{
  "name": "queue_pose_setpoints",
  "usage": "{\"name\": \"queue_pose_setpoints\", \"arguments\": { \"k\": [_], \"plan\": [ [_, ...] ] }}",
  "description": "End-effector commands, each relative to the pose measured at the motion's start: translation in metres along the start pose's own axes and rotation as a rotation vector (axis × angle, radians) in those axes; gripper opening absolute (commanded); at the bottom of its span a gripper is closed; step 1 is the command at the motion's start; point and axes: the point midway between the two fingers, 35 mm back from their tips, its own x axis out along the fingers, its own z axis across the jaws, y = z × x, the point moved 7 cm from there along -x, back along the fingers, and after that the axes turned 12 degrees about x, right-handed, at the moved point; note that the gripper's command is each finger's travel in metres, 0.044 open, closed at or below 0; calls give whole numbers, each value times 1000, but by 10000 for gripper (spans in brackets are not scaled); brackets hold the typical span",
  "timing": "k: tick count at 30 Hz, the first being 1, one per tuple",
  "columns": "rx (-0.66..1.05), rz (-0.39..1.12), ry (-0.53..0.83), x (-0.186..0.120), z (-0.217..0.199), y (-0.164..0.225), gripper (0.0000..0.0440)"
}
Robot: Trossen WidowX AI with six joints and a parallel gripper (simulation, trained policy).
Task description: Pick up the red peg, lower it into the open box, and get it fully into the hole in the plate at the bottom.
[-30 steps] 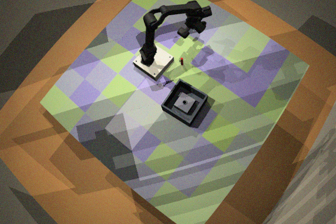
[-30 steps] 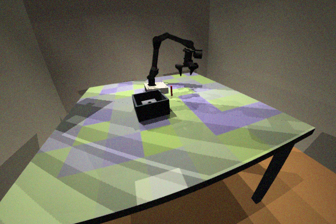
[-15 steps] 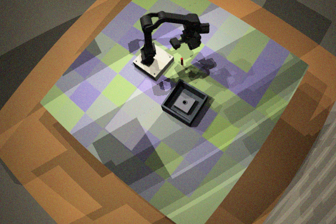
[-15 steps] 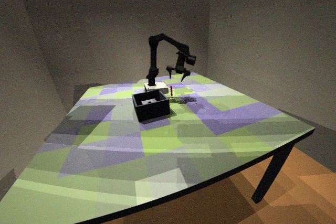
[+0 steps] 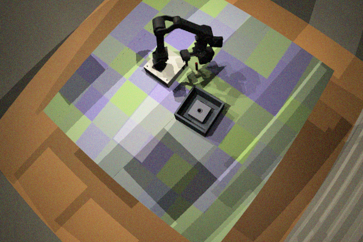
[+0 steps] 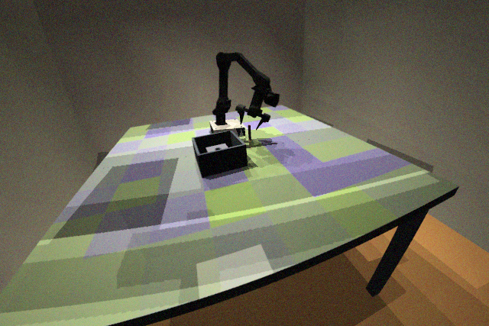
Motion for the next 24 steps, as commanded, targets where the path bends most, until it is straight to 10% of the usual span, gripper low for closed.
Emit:
{"name": "queue_pose_setpoints", "arguments": {
  "k": [1,7,24],
  "plan": [
    [19,-29,-3,18,1,-3,435],
    [17,-60,-21,37,5,-5,401],
    [46,-86,44,57,10,-15,0]
  ]
}}
